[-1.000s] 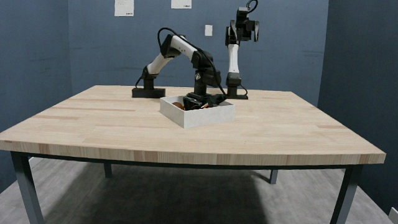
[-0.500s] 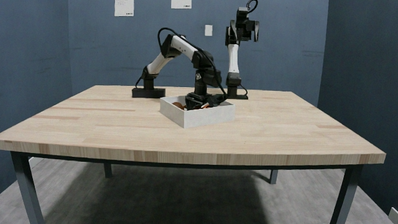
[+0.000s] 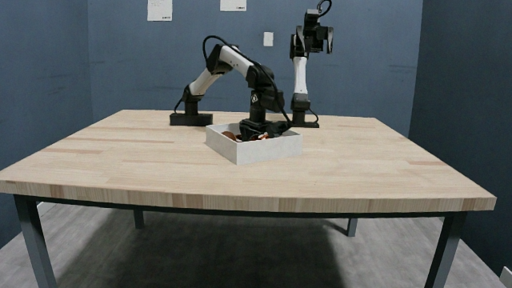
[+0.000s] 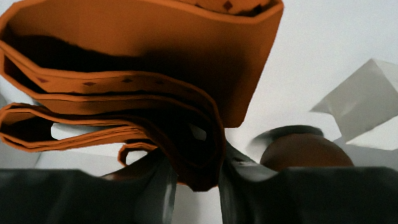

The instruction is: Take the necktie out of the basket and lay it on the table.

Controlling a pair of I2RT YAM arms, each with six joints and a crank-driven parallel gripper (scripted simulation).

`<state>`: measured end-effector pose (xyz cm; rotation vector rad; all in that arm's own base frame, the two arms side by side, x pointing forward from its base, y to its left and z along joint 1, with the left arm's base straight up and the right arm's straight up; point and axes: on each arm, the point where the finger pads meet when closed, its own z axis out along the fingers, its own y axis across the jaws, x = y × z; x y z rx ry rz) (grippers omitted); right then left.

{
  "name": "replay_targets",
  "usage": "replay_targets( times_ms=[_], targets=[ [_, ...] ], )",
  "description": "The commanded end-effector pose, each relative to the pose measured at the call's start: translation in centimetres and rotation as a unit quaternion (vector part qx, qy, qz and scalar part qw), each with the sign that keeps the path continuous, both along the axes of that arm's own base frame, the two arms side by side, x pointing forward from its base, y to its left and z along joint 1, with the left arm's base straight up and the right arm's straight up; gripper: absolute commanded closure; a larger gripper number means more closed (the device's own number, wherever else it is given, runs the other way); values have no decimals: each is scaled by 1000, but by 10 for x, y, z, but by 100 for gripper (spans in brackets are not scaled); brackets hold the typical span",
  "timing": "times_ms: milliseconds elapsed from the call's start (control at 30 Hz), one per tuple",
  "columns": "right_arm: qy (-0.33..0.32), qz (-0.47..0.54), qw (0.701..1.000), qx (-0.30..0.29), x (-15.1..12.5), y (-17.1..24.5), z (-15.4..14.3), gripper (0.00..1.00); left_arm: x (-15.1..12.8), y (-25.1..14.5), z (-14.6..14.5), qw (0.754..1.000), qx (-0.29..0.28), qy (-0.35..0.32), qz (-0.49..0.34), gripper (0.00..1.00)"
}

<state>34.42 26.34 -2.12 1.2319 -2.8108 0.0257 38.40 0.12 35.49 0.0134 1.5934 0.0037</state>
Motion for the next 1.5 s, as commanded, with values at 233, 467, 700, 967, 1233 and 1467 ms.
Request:
replay_targets(
  times_ms=[233, 467, 700, 967, 1233, 1467],
  targets=[
    [-22, 2, 999, 23, 5, 10, 17, 84, 0, 0, 0, 1000, 0, 0, 0, 0],
    [-22, 2, 999, 23, 5, 10, 17, 95, 0, 0, 0, 1000, 0, 0, 0, 0],
    [-22, 2, 999, 23, 5, 10, 17, 95, 0, 0, 0, 1000, 0, 0, 0, 0],
    [-22, 2, 999, 23, 5, 10, 29, 95, 0, 0, 0, 1000, 0, 0, 0, 0],
    [-24, 2, 999, 24, 6, 11, 51, 95, 0, 0, 0, 1000, 0, 0, 0, 0],
    [-24, 2, 999, 24, 6, 11, 73, 95, 0, 0, 0, 1000, 0, 0, 0, 0]
  ],
)
